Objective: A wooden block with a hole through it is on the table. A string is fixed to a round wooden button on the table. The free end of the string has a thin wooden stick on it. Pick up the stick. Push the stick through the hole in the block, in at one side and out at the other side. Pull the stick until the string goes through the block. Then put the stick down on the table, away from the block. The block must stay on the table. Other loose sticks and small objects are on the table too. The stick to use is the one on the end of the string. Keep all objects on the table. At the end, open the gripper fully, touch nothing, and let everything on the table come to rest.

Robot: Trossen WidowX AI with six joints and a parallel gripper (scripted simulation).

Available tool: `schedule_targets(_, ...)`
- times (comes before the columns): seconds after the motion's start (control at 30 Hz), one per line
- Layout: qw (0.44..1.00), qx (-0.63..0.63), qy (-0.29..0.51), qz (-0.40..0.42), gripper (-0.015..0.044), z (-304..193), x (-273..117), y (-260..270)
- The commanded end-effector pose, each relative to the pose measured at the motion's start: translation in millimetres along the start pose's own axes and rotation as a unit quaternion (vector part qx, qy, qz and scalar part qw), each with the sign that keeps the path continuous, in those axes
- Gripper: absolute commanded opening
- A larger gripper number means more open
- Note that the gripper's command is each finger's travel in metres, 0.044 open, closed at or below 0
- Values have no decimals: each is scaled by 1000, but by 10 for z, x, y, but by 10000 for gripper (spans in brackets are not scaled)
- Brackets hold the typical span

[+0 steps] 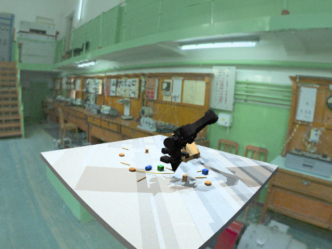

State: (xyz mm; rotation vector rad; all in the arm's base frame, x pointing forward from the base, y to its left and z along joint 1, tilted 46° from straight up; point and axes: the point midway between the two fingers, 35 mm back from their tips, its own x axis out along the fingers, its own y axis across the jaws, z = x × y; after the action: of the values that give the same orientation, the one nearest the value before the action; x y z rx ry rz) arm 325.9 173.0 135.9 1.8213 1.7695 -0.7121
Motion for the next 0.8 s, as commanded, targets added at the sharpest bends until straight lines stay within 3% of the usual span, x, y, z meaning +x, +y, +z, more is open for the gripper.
schedule_targets(0.0, 1000, 1, 1, -2, 0, 14, 48, -39)
schedule_targets(0.77, 1000, 2, 1, -2, 0, 115, 267, -215)
